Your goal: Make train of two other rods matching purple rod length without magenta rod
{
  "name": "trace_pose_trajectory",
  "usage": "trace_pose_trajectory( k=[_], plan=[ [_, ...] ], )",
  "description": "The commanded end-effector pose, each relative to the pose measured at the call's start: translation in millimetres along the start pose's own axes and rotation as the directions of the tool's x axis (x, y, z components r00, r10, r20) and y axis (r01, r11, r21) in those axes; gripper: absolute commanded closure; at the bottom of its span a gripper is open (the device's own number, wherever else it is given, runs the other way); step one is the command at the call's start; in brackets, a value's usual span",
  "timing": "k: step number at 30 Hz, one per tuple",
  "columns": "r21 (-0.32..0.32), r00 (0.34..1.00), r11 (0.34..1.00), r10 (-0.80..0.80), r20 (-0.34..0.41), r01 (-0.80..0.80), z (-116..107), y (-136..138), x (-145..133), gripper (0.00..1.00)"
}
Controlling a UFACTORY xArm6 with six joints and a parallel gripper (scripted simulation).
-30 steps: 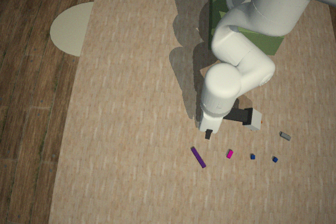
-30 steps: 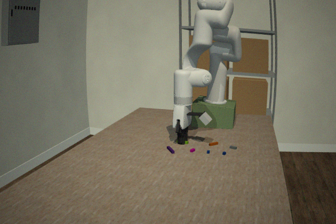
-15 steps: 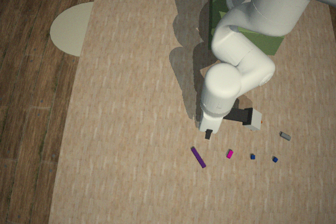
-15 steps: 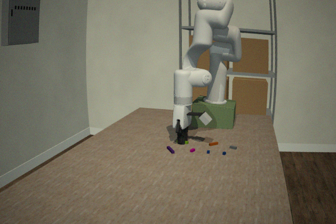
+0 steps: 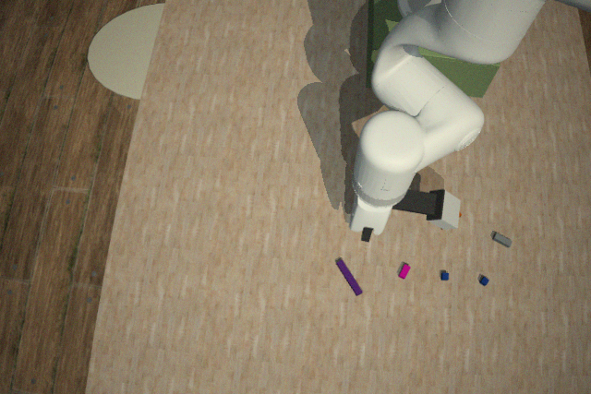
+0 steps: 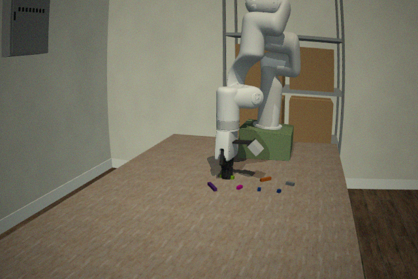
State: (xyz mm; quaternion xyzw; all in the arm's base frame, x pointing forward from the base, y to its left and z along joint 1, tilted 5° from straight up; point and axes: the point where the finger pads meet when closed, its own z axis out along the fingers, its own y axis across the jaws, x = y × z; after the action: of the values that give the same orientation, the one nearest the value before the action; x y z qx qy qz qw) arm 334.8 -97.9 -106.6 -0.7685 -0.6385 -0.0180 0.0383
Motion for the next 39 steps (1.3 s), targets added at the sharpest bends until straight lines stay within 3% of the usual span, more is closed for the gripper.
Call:
trace_pose_trajectory(
  k=[1,28,35,39],
  plan=[
    [-0.003,1.0,1.0,0.0,0.0,0.0,-1,1,0,0.96],
    [-0.003,1.0,1.0,0.0,0.0,0.0,-3,1,0,0.96],
    [-0.003,1.0,1.0,0.0,0.0,0.0,-18,1,0,0.96],
    [-0.003,1.0,1.0,0.0,0.0,0.0,-47,1,0,0.96]
  ],
)
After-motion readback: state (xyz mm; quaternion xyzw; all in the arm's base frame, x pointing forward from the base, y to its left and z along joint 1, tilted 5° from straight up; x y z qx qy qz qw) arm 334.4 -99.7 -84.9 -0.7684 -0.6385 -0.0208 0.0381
